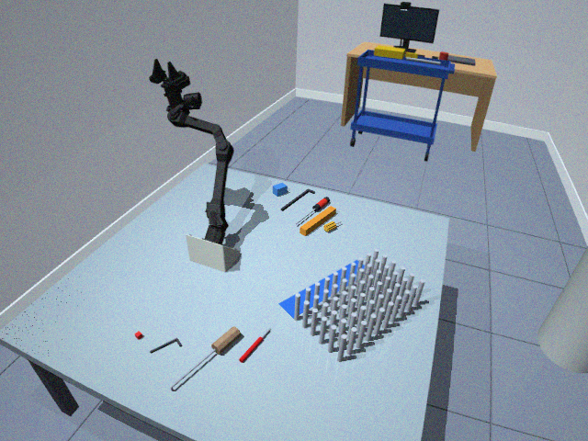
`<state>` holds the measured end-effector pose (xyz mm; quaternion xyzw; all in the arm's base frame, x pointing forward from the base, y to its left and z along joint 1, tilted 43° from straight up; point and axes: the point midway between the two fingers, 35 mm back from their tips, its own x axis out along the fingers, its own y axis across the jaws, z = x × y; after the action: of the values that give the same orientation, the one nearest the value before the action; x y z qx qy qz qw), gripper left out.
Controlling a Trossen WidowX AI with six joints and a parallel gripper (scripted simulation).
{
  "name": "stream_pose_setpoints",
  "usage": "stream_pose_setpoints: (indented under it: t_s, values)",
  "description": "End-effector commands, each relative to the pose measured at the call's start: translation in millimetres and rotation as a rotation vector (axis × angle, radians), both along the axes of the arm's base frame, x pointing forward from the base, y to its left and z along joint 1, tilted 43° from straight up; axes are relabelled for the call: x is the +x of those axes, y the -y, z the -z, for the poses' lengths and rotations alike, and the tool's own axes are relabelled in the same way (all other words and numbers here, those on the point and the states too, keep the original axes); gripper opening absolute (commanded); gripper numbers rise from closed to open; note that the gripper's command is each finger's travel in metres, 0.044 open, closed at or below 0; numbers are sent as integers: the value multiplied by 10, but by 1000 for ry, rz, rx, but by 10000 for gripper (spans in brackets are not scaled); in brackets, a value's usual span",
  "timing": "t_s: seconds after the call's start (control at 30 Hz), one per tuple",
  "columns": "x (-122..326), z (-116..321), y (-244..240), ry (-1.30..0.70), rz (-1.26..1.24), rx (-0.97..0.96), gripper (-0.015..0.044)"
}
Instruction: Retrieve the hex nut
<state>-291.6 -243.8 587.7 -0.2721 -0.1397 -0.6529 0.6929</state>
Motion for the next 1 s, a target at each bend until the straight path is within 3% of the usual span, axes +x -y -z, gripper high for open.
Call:
stream_pose_setpoints:
  t_s: [0.0,0.43,0.7,0.97]
  values:
    - [9,5,19,3,-5,0,426]
    - [1040,471,1320,187,-354,58,440]
    - [2075,858,1887,284,-571,166,440]
    - [3237,1298,2094,349,-779,331,440]
